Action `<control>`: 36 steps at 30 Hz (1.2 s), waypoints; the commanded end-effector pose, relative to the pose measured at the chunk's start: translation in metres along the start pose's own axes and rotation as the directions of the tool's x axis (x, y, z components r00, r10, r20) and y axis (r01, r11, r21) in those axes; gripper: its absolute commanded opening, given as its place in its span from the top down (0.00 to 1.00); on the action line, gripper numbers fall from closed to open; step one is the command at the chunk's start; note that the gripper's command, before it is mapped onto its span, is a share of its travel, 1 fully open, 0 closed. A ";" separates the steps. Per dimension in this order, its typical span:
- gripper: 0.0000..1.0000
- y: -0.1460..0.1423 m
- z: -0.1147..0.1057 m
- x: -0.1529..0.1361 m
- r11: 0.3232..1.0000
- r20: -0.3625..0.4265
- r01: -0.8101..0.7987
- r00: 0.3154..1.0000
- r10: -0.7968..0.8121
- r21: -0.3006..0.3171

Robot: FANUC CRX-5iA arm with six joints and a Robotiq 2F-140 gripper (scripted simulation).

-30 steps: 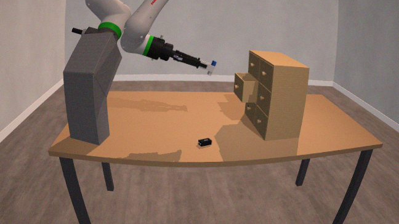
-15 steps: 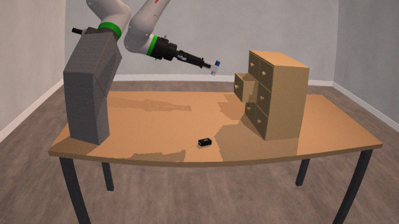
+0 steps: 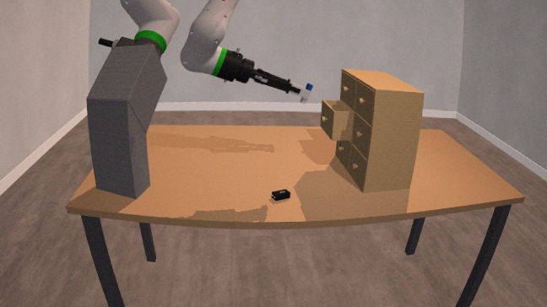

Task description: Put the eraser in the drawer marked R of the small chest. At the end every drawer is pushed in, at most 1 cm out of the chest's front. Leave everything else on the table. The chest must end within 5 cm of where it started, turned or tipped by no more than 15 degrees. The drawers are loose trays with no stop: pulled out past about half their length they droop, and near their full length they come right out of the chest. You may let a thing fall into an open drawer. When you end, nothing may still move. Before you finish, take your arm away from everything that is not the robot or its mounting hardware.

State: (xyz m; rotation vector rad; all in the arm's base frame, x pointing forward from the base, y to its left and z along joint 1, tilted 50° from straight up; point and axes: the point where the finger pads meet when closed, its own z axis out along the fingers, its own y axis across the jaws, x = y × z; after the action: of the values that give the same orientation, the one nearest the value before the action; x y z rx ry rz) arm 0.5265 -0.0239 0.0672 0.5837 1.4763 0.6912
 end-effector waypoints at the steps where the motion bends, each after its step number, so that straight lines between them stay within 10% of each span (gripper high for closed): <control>1: 0.89 -0.001 0.017 -0.006 1.000 -0.003 0.000 1.000 0.000 0.002; 36: 0.89 -0.001 0.112 -0.040 1.000 -0.003 0.000 1.000 0.000 0.002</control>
State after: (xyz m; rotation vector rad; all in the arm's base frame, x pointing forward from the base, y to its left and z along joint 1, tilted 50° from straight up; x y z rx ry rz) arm 0.6377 -0.0458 0.0962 0.5847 1.4800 0.6911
